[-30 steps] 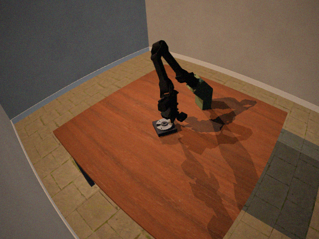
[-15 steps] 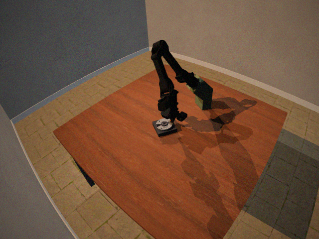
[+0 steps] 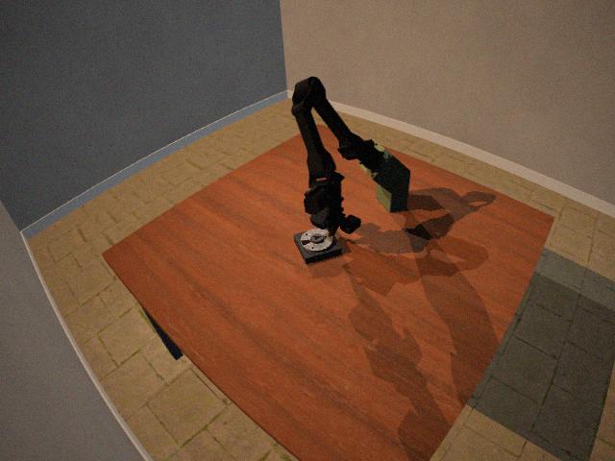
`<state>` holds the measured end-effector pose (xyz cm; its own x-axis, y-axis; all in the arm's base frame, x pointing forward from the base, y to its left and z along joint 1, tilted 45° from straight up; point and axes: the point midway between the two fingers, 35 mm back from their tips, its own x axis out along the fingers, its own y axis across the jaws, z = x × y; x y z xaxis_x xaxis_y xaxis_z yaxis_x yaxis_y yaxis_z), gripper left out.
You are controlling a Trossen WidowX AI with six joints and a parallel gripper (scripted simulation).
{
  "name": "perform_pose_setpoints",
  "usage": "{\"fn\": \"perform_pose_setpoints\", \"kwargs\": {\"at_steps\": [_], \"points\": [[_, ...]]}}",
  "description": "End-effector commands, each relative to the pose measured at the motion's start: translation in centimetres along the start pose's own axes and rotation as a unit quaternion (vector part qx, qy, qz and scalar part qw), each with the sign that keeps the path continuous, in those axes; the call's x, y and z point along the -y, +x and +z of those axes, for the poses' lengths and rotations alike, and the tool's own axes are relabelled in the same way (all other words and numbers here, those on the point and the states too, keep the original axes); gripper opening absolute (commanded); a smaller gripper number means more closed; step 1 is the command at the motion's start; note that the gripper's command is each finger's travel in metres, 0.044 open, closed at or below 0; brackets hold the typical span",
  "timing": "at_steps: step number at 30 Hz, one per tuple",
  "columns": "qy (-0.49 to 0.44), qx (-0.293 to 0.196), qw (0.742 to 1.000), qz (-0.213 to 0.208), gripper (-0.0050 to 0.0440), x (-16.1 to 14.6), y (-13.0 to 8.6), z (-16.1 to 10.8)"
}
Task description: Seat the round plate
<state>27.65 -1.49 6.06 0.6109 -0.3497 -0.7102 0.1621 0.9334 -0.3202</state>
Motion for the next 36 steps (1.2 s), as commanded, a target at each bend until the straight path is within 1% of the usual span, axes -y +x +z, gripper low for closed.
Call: {"fn": "perform_pose_setpoints", "kwargs": {"at_steps": [1, 6, 7, 9, 14, 16, 21, 25, 36], "points": [[0.001, 0.003, 1.000, 0.002, -0.0050, 0.1, 0.1, 0.0], [0.001, 0.003, 1.000, 0.002, -0.0050, 0.2, 0.2, 0.1], [0.004, 0.007, 1.000, 0.001, -0.0050, 0.2, -0.1, 0.3], [0.008, 0.013, 1.000, 0.001, -0.0050, 0.2, -1.0, 0.8], [0.009, 0.013, 1.000, 0.002, -0.0050, 0.1, -3.9, 0.7], [0.009, 0.013, 1.000, 0.002, -0.0050, 0.1, -4.7, 0.8], [0.007, 0.010, 1.000, 0.002, -0.0050, -0.1, -4.6, 0.9], [0.005, 0.011, 1.000, 0.006, -0.0050, -0.1, -3.9, 0.8], [0.005, 0.011, 1.000, 0.006, -0.0050, -0.1, -3.9, 0.8]]}}
